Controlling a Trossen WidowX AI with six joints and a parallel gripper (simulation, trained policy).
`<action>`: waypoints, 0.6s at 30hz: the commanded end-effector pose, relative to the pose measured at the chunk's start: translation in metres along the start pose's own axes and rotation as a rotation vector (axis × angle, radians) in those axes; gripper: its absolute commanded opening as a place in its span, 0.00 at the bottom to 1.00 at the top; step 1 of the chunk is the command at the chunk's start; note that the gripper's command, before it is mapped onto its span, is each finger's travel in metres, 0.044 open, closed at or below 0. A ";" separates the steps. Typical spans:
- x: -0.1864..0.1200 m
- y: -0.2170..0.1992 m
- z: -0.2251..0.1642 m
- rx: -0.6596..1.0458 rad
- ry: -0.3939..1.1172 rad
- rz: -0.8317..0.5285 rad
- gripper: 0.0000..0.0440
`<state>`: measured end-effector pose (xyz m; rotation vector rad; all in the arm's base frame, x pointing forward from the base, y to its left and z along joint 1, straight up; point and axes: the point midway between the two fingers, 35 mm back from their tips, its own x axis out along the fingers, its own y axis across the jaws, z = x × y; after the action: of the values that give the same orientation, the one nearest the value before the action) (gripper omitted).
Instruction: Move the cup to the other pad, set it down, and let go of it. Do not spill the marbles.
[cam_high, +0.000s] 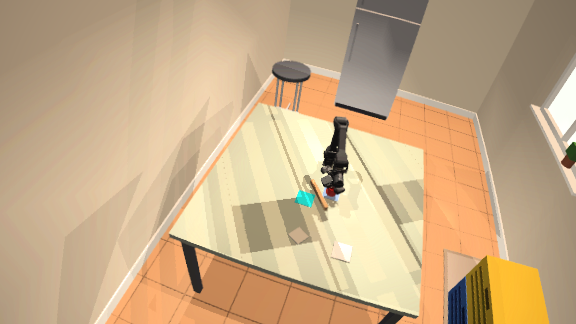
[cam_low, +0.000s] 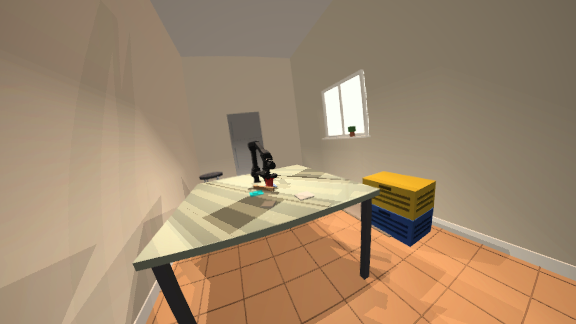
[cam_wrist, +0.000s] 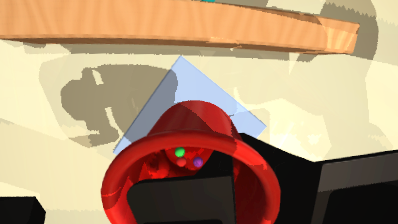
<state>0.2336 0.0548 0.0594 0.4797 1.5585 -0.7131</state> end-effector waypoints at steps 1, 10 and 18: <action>0.004 -0.003 0.003 -0.013 -0.005 -0.009 0.03; -0.011 0.002 0.010 0.007 -0.024 0.041 0.05; -0.031 0.002 0.018 0.050 -0.039 0.081 0.04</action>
<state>0.2471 0.0490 0.0769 0.5236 1.5103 -0.6971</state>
